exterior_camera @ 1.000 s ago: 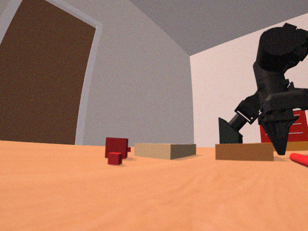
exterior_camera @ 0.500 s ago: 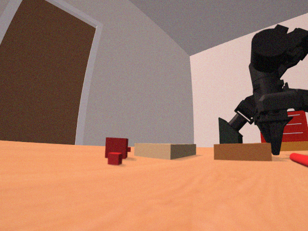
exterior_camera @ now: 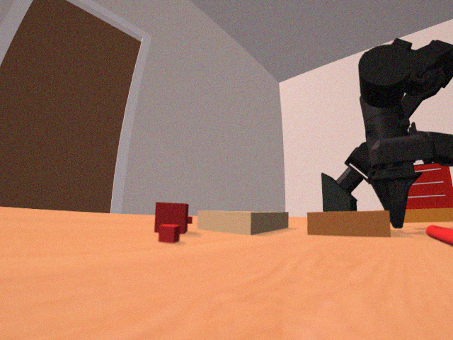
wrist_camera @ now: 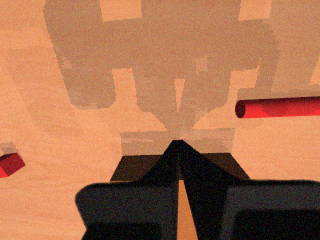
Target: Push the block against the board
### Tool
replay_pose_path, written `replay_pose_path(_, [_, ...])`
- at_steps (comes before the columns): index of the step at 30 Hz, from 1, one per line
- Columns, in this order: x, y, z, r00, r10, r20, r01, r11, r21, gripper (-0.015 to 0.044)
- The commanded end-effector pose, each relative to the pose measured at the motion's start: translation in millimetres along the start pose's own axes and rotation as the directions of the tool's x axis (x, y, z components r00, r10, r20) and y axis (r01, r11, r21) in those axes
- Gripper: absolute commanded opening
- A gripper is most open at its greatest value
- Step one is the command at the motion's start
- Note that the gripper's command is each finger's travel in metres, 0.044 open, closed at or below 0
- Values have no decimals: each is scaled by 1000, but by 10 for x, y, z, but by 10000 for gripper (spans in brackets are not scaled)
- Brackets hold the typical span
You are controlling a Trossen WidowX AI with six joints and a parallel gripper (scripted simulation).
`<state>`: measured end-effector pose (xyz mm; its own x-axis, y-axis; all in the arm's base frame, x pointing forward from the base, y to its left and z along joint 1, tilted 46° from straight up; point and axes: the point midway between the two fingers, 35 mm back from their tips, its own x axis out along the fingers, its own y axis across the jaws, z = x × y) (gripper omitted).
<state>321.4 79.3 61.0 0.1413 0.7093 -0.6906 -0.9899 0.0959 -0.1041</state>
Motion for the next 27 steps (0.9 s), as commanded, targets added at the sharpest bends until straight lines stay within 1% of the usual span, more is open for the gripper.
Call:
replay_pose_path(1, [11,6,-44,1000,3,-3,-3,1000,-3,0])
replay_pose_path(27, [11,1,-225,1000,3,-4,-3,1000,-3,0])
